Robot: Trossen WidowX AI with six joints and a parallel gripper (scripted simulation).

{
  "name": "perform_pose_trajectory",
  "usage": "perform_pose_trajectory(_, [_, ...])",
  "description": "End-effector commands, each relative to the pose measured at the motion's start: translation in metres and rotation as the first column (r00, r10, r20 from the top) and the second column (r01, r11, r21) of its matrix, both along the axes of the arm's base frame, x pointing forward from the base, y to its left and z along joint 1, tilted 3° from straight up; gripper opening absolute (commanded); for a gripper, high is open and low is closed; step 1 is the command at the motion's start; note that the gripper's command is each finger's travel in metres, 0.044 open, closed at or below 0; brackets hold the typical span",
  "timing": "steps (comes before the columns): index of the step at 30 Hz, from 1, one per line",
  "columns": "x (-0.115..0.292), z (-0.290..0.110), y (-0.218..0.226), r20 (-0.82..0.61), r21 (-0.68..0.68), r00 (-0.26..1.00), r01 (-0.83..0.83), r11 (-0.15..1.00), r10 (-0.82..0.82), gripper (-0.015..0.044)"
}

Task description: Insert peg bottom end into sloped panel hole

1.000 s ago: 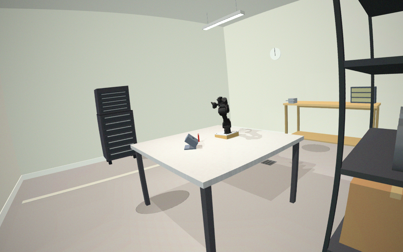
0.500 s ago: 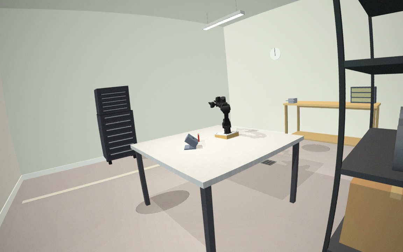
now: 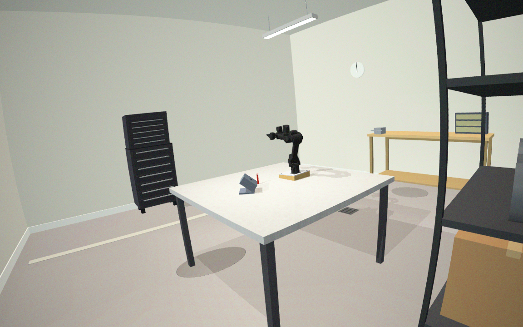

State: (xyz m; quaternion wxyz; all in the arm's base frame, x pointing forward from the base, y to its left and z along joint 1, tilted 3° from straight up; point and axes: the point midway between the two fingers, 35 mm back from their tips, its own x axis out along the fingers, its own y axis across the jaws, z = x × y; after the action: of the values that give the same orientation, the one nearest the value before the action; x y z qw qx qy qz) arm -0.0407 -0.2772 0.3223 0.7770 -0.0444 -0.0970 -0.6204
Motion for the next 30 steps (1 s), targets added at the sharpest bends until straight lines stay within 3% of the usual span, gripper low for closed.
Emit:
perform_pose_trajectory(1, [0.007, -0.006, -0.011, 0.027, 0.051, 0.999, -0.027, 0.998, 0.025, 0.0440])
perform_pose_trajectory(30, [0.087, -0.049, -0.056, 0.155, 0.376, 0.968, -0.242, 0.895, 0.196, 0.0440])
